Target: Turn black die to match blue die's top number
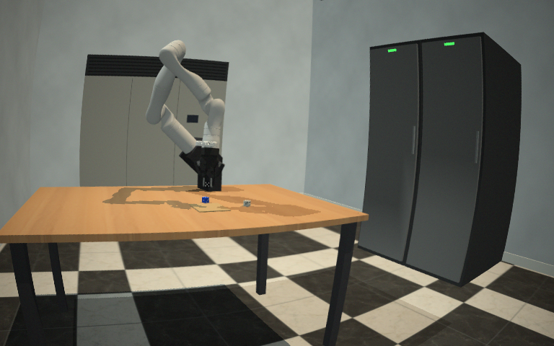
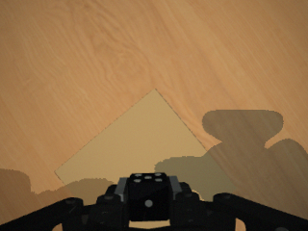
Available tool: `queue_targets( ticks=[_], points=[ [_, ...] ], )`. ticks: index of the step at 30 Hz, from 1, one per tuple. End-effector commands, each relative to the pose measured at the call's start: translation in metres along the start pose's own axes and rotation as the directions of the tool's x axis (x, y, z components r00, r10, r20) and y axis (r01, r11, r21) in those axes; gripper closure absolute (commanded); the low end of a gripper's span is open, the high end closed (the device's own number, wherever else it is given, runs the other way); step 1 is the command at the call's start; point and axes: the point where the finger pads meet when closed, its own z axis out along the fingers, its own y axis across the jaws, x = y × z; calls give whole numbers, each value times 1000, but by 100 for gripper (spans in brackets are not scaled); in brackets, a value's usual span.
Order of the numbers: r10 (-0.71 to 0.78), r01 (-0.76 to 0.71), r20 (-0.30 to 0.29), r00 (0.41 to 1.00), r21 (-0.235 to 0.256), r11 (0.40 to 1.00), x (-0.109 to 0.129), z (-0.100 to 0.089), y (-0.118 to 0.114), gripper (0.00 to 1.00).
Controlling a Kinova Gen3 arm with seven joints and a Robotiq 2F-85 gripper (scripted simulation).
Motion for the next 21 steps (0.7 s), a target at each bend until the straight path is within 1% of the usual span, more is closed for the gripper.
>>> queue_targets(
  ticks=[1, 5, 9, 16, 18, 21],
  points=[
    [-22, 22, -12, 1000, 0, 1000, -5, -2, -2, 79],
    [-22, 22, -77, 997, -1, 1000, -6, -2, -2, 79],
    [-21, 22, -157, 987, 1, 1000, -6, -2, -2, 79],
    [-20, 22, -324, 946, 1, 1000, -7, -2, -2, 79],
    [-20, 22, -324, 946, 1, 1000, -7, -2, -2, 79],
    [-20, 21, -406, 914, 0, 1000, -7, -1, -2, 79]
  ],
)
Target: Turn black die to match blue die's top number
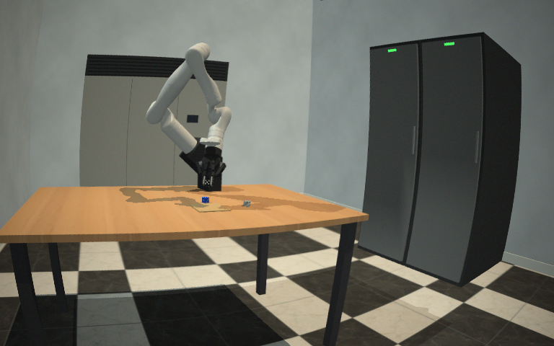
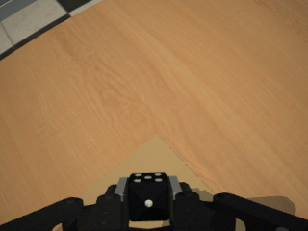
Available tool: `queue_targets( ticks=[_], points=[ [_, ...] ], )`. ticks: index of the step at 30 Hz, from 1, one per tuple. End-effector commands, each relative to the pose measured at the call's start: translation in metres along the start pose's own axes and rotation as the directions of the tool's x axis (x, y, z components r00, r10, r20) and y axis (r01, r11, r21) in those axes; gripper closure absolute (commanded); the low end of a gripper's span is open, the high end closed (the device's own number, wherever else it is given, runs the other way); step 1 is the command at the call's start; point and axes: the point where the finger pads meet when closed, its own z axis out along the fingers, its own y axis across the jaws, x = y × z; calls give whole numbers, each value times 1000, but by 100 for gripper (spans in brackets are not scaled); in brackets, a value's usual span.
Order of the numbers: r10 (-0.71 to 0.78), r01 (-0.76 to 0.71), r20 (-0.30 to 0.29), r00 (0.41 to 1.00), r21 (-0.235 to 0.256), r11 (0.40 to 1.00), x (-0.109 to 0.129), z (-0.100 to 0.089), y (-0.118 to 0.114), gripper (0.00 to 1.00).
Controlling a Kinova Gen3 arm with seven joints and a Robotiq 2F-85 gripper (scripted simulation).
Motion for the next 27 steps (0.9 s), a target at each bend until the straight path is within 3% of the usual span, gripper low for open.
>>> queue_targets(
  ticks=[1, 12, 14, 21, 27],
  points=[
    [-45, 45, -73, 996, 2, 999, -10, -1, -1, 79],
    [-39, 46, -423, 905, 6, 999, -11, -2, -2, 79],
    [-39, 46, -423, 905, 6, 999, -11, -2, -2, 79],
    [-36, 48, -540, 841, 8, 999, -12, -2, -1, 79],
    [-35, 48, -573, 819, 8, 999, -13, -2, -1, 79]
  ],
)
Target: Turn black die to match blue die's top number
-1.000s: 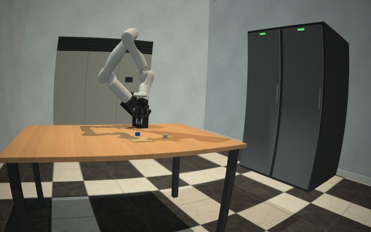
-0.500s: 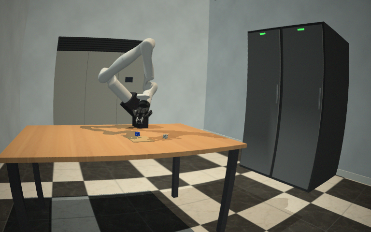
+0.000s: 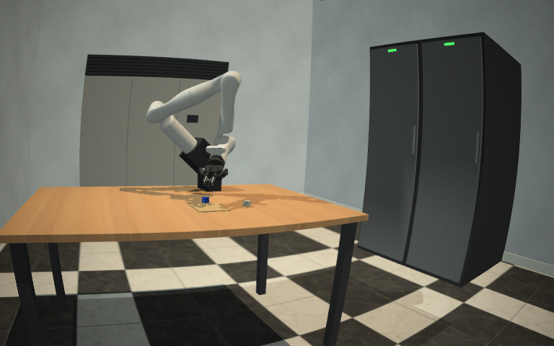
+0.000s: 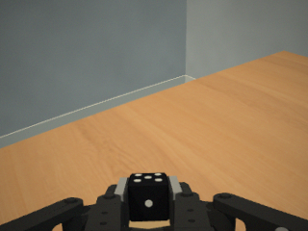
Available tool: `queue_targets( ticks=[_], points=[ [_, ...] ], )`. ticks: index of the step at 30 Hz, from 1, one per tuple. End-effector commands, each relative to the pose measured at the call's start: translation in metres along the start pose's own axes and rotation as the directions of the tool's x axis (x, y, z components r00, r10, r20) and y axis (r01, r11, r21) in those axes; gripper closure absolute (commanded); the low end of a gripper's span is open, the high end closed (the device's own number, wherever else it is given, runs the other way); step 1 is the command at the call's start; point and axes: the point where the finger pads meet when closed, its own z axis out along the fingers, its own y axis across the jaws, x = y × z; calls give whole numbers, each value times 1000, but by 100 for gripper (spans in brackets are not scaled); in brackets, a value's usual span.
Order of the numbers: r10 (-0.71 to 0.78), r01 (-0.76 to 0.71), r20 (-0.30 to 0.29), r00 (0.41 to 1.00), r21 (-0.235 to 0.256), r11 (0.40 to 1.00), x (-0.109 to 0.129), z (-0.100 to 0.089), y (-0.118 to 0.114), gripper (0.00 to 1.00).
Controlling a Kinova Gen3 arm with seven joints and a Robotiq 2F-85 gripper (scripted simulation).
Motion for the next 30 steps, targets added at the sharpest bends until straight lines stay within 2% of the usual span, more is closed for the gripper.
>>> queue_targets(
  ticks=[1, 14, 21, 30],
  points=[
    [-14, 14, -10, 1000, 4, 1000, -5, -1, 1, 79],
    [-15, 15, -11, 1000, -3, 1000, -9, 2, 1, 79],
    [-15, 15, -11, 1000, -3, 1000, -20, 8, 1, 79],
    [-15, 15, -11, 1000, -3, 1000, -49, 23, 1, 79]
  ],
)
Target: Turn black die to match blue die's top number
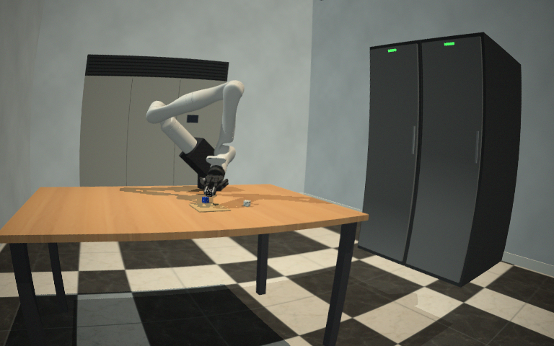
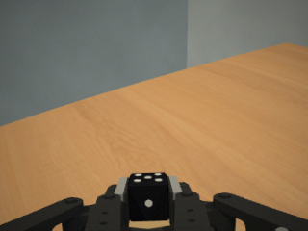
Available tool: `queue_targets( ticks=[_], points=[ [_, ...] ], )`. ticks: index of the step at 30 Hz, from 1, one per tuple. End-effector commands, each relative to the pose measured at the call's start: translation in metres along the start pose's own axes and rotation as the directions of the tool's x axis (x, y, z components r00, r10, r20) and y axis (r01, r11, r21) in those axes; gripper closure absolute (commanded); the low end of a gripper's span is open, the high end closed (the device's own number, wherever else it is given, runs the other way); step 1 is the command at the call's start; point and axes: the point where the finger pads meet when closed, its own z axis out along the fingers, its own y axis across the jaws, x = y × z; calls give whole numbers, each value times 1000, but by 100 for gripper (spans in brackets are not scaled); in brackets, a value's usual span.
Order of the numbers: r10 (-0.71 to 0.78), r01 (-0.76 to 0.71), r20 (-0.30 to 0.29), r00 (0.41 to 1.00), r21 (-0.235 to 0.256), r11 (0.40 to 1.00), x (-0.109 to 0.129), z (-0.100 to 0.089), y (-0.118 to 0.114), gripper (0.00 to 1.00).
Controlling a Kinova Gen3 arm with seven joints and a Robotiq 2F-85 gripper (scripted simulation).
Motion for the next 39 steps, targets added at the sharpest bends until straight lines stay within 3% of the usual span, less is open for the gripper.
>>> queue_targets(
  ticks=[1, 12, 39],
  points=[
    [-13, 13, 2, 1000, -5, 1000, -14, 5, 4, 79],
    [-13, 13, 2, 1000, -5, 1000, -30, 13, 4, 79],
    [-13, 13, 2, 1000, -5, 1000, -31, 14, 4, 79]
  ],
)
